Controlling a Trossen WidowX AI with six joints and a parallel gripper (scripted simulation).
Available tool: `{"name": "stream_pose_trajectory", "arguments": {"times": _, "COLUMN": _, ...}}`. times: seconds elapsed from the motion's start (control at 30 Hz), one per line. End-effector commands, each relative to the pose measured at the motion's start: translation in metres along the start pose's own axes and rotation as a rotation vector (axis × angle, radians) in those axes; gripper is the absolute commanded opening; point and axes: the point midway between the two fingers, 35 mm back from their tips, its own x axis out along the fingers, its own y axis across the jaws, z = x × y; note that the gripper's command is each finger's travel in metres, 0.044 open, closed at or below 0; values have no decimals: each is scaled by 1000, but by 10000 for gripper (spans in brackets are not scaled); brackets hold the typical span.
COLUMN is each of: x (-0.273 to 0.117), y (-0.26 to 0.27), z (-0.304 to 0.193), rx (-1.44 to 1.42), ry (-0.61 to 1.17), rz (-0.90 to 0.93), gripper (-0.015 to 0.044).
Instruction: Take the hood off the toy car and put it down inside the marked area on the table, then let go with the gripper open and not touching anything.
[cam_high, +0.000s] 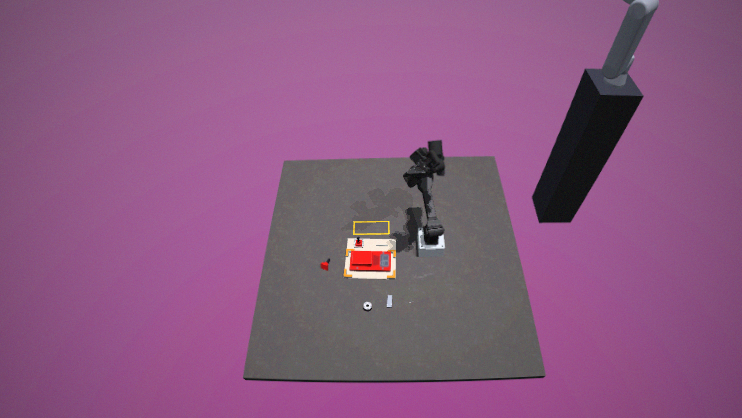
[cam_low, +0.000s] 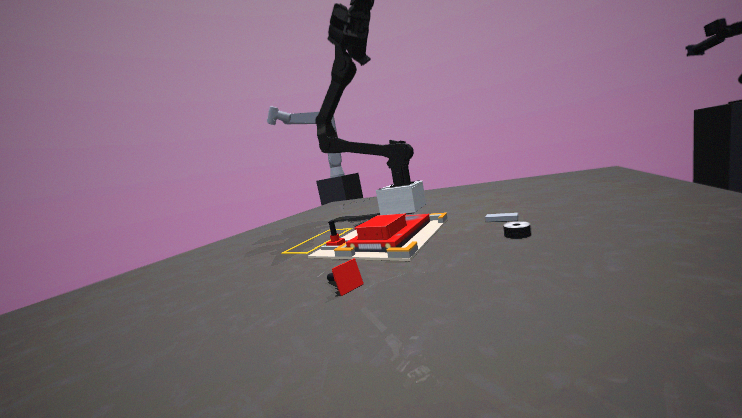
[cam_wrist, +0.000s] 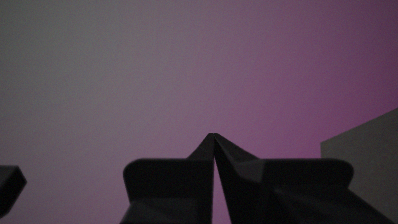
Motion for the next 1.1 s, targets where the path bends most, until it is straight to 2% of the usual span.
{"name": "stream_pose_trajectory", "arguments": {"times": 0.0, "x": 1, "y": 1, "z": -2, "rx": -11, "ry": 2, "rz": -3, "gripper": 26}}
{"name": "stream_pose_trajectory", "arguments": {"times": 0.27, "x": 53, "y": -13, "z": -89, "rx": -451, "ry": 116, "rz": -174, "gripper": 236}}
{"name": "stream_pose_trajectory", "arguments": {"times": 0.53, "x": 111, "y": -97, "z": -151, "rx": -724, "ry": 302, "rz": -458, "gripper": 440}}
{"name": "stream_pose_trajectory", "arguments": {"times": 0.8, "x": 141, "y": -219, "z": -163, "rx": -864, "ry": 537, "rz": -812, "gripper": 440}}
{"name": "stream_pose_trajectory", "arguments": {"times": 1.07, "x": 122, "y": -351, "z": -141, "rx": -792, "ry": 800, "rz": -1187, "gripper": 440}}
